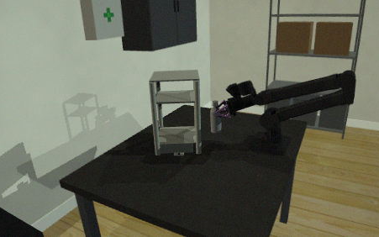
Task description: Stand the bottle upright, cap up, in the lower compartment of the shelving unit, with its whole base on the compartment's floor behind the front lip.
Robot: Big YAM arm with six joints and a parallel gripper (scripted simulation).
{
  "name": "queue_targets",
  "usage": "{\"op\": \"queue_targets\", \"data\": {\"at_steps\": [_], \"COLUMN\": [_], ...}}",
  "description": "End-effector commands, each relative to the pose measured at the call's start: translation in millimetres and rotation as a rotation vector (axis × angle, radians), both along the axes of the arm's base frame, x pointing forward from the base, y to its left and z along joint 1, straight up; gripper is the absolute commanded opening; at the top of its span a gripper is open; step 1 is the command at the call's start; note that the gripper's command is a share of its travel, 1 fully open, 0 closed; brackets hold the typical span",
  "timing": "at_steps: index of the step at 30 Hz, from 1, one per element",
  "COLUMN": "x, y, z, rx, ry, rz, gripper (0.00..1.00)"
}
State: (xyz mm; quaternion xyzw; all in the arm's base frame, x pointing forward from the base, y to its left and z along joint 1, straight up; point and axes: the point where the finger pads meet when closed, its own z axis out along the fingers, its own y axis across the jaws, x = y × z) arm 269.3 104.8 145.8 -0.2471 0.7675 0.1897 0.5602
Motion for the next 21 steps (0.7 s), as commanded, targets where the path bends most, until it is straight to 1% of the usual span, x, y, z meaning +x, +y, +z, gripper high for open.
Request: {"op": "queue_targets", "data": {"at_steps": [1, 21], "x": [40.6, 41.9], "y": [16.8, 18.1], "z": [51.3, 50.5], "rx": [0.030, 0.031], "ry": [-0.107, -0.106], "rz": [0.008, 0.008], "gripper": [0.41, 0.41]}}
